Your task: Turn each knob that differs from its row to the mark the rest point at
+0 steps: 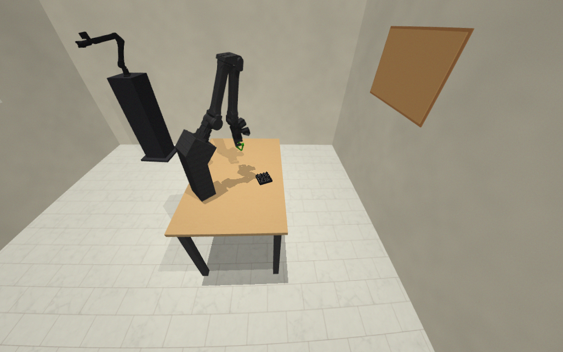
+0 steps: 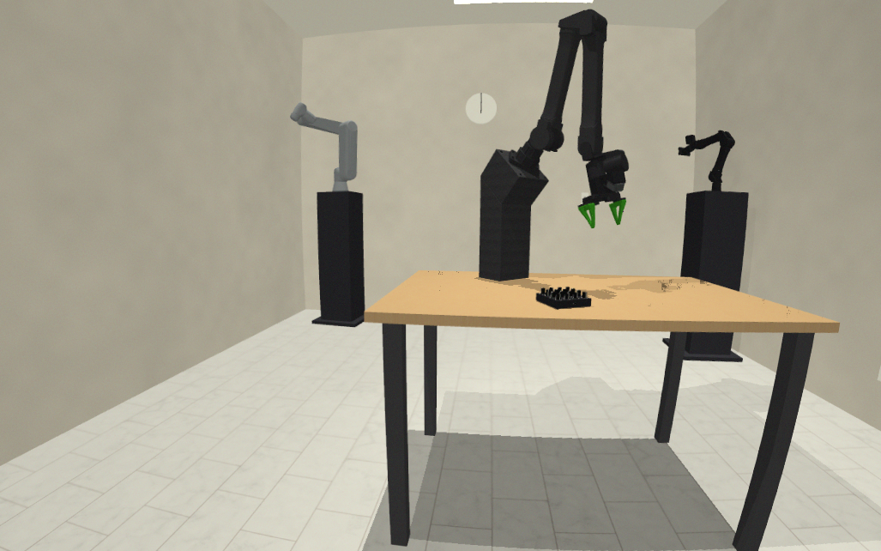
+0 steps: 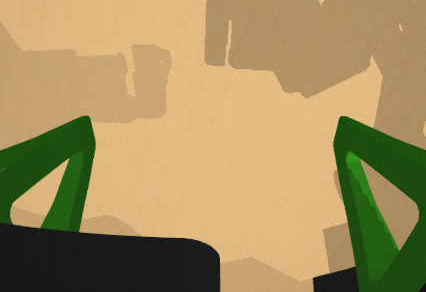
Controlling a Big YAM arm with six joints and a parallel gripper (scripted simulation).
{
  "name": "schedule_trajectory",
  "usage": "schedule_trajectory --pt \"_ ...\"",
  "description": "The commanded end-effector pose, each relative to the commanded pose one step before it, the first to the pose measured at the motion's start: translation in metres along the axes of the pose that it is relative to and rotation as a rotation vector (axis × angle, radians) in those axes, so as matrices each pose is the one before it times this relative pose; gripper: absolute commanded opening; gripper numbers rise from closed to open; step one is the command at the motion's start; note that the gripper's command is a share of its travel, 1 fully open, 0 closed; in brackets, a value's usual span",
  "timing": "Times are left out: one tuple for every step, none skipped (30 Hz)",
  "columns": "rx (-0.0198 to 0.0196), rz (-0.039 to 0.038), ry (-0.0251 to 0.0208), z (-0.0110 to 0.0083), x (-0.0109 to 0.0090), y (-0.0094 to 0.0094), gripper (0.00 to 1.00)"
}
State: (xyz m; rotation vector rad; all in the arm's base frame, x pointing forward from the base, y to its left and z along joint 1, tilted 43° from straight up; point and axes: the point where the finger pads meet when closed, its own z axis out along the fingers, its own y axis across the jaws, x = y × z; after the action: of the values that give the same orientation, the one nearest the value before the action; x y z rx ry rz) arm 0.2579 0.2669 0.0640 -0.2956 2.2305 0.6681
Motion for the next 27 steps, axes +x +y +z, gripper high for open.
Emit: schedule_trajectory --pt "-0.00194 0.00017 -0.00286 -0.00047 -0.00089 0.00059 1.0" --pt "0.0 0.0 0.0 0.0 0.0 0.0 1.0" --pt "0.0 0.0 0.0 0.0 0.0 0.0 1.0" --pt "0.0 0.0 0.0 0.0 0.0 0.0 1.0" --pt "0.0 0.0 0.0 0.0 0.0 0.0 1.0" --pt "0.0 0.0 0.0 0.0 0.0 0.0 1.0" --pt "0.0 0.0 0.0 0.0 0.0 0.0 1.0" --pt "0.0 0.0 0.0 0.0 0.0 0.0 1.0" --pt "0.0 0.0 0.0 0.0 0.0 0.0 1.0" --pt "0.0 0.0 0.0 0.0 0.0 0.0 1.0" --pt "0.0 0.0 0.0 0.0 0.0 0.0 1.0" --pt "0.0 0.0 0.0 0.0 0.0 0.0 1.0" --pt "0.0 0.0 0.0 0.0 0.0 0.0 1.0" --pt "0.0 0.0 0.0 0.0 0.0 0.0 1.0" --pt "0.0 0.0 0.0 0.0 0.0 0.0 1.0" --pt "0.0 0.0 0.0 0.0 0.0 0.0 1.0" --pt "0.0 0.0 0.0 0.0 0.0 0.0 1.0" --pt "-0.01161 -0.00001 -0.02248 -0.00243 -0.00755 0.0035 1.0" --pt "0.0156 -0.00635 0.01335 0.00425 0.00082 -0.00519 1.0" --pt "0.01286 -0.00445 0.01956 0.00369 0.00288 -0.00412 1.0" --pt "0.00633 -0.00443 0.00525 0.00406 -0.00356 -0.00278 1.0" --pt "0.00903 -0.00622 0.00781 0.006 -0.00525 -0.00439 1.0" --pt "0.0114 -0.00769 0.01046 0.00796 -0.00695 -0.00635 1.0" --pt "0.01228 -0.00806 0.01212 0.00915 -0.00794 -0.00805 1.0" --pt "0.00573 -0.00368 0.00599 0.0045 -0.00389 -0.00426 1.0" --pt "0.00728 -0.00458 0.00797 0.00597 -0.00514 -0.00597 1.0" --pt "0.00767 -0.00463 0.0088 0.00659 -0.00565 -0.00707 1.0"
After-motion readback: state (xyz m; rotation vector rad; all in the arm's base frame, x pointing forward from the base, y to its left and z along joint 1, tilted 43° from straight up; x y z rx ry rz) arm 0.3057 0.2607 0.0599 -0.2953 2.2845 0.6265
